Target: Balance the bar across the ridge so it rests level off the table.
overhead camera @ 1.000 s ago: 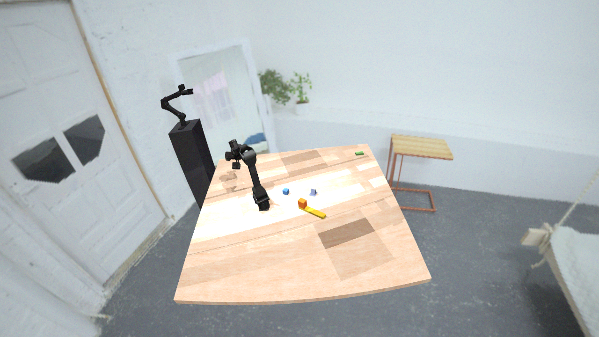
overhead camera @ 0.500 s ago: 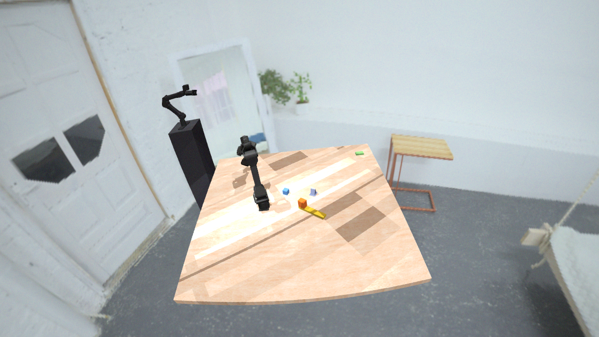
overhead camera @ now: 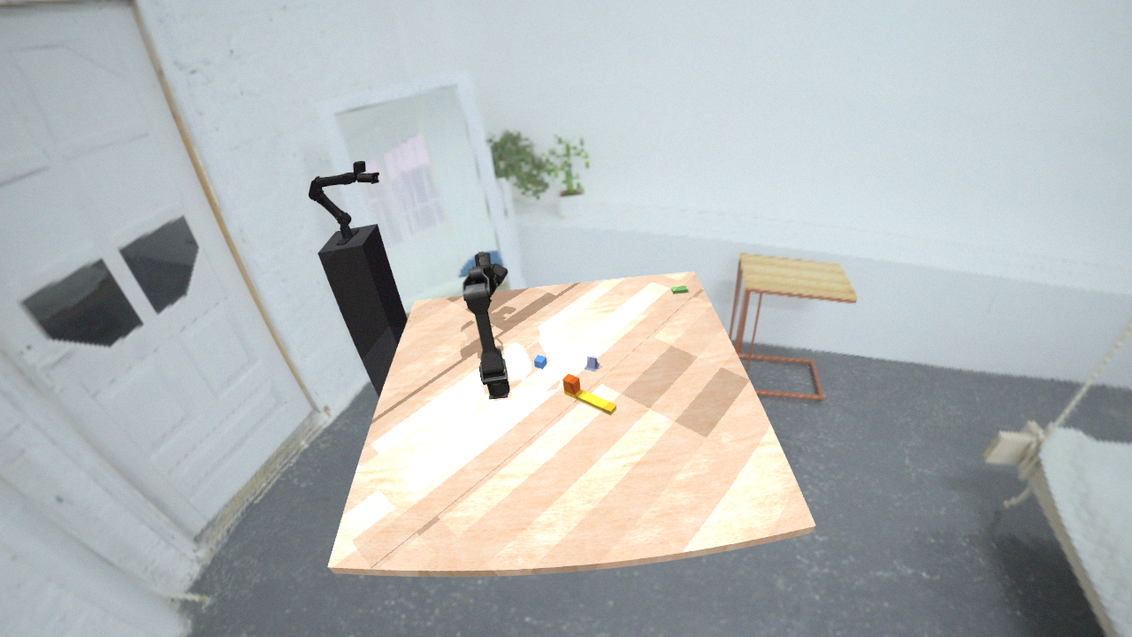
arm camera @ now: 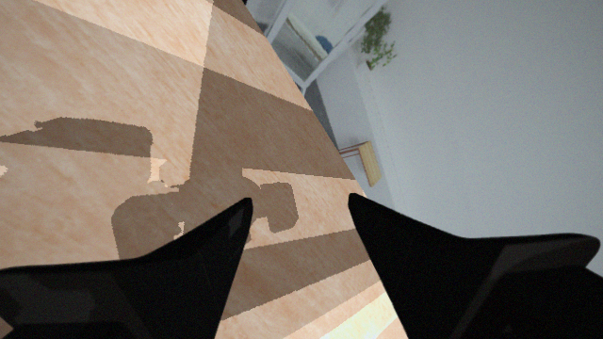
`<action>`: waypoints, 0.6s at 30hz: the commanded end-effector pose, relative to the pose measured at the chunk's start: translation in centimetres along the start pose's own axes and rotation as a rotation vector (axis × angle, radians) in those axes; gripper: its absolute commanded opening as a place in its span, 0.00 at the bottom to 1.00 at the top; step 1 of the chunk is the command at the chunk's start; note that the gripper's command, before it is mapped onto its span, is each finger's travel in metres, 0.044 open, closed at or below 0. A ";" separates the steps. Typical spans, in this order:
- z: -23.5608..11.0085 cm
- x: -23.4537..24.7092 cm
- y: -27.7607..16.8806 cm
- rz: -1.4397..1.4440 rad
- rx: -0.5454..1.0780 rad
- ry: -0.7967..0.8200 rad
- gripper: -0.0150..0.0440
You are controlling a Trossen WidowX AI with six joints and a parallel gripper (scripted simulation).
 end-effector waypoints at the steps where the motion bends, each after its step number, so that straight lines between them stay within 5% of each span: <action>1: -0.2 -1.5 -1.4 0.057 0.025 -0.021 0.79; 18: -1.8 -7.4 -8.4 0.378 0.185 -0.099 0.79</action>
Point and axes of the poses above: the point midway between the two fingers, 35 mm back from their tips, its own z axis out along the fingers, its own x axis across the jaws, y = z × x, the point moved 7 cm from there along -z, back along the fingers, and after that the axes turned 11 degrees about z, right-handed, at the moved point
